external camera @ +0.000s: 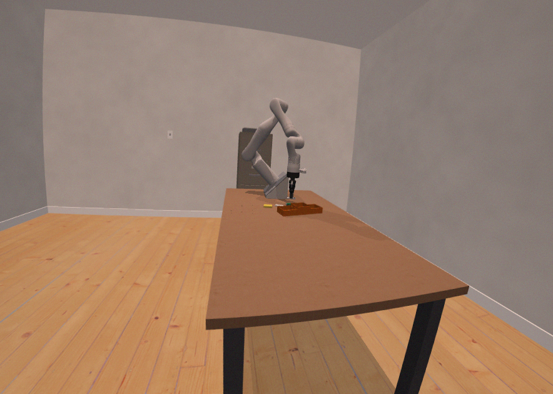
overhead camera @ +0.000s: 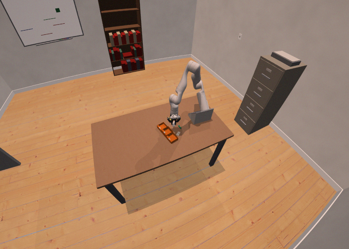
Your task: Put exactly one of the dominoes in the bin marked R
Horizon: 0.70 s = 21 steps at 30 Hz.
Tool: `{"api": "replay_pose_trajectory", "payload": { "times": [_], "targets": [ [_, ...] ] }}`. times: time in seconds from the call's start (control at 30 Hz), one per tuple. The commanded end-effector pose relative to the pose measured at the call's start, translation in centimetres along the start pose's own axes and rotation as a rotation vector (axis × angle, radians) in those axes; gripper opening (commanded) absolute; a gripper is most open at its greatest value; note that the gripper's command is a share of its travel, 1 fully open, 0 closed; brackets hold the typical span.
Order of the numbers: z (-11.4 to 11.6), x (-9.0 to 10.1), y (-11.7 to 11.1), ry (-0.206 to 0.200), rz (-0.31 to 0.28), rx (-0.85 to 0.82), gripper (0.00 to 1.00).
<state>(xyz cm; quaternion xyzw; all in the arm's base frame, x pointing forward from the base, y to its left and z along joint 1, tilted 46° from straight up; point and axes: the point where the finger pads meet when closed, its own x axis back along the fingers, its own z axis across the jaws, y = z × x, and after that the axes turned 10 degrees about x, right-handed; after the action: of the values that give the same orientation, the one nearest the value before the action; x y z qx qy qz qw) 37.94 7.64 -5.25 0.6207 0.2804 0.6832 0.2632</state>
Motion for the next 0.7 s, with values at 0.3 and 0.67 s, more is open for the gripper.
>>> {"api": "replay_pose_trajectory", "payload": {
  "times": [0.3,0.67],
  "targets": [
    [0.0,0.8,0.0,0.002,0.002,0.000,0.21],
    [5.5,0.8,1.8,0.002,0.001,0.250,0.21]
  ]
}}
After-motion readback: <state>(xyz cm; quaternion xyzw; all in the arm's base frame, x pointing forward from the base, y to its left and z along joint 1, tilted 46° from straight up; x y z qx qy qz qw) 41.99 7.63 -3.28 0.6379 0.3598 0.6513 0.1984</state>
